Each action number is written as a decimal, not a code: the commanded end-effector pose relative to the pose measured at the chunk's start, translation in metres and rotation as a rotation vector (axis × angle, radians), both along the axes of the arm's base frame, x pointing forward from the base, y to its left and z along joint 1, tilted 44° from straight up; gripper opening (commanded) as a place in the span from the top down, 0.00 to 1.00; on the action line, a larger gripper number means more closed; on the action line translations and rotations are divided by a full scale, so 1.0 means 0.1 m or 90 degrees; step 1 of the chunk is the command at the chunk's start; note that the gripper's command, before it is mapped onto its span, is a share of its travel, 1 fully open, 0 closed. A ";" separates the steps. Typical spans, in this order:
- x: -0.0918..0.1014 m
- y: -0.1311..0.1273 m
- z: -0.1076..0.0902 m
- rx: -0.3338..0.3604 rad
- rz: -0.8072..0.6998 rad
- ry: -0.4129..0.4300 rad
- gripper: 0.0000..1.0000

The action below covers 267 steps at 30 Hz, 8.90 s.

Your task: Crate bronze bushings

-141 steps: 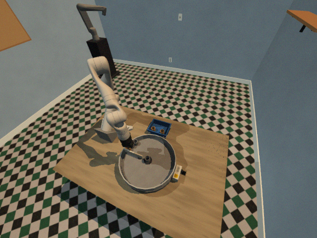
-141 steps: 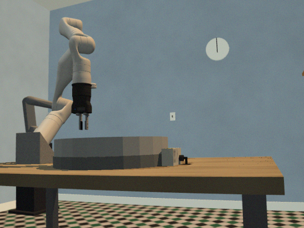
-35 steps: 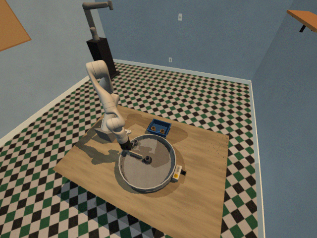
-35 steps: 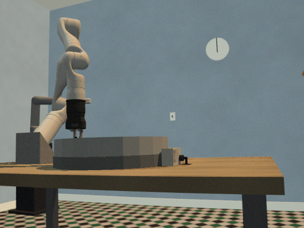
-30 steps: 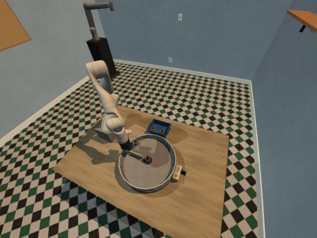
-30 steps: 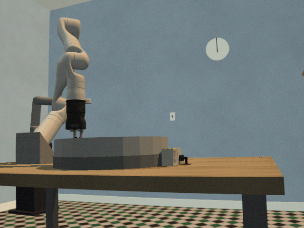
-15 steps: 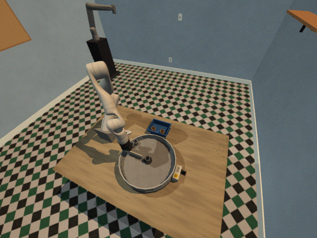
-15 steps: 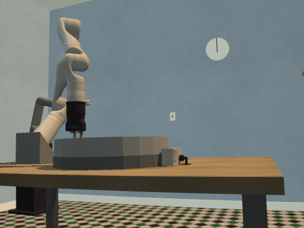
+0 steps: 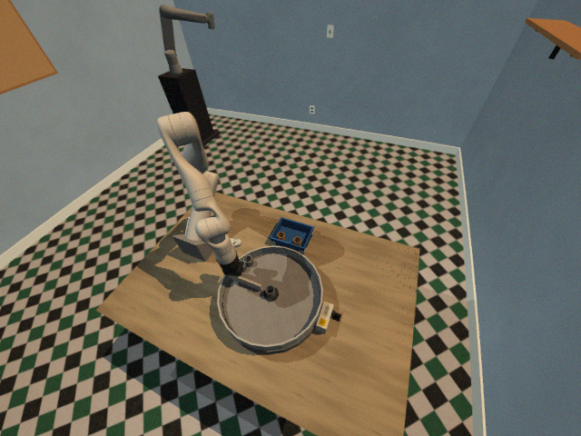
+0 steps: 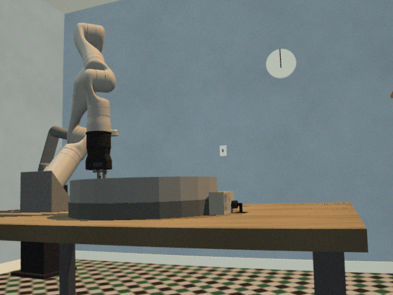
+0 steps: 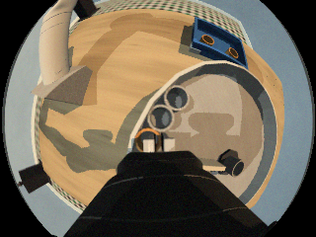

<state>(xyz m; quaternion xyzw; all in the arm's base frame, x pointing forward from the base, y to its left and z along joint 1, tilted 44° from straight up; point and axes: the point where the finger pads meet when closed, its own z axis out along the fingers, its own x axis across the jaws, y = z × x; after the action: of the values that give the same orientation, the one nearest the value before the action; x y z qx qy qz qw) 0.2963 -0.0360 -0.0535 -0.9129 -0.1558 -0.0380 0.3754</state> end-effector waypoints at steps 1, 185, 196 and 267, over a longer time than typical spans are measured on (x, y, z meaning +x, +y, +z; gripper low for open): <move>-0.02 -0.01 0.00 -0.001 0.001 0.002 1.00; 0.07 -0.50 0.52 -0.001 0.002 0.002 1.00; 0.07 -0.54 0.56 -0.001 0.002 0.002 1.00; 0.77 0.76 2.07 0.000 0.001 0.003 1.00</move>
<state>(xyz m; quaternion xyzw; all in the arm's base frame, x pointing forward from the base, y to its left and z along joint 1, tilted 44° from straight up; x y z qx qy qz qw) 0.3666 0.0262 0.1406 -0.9119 -0.1430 -0.0331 0.3833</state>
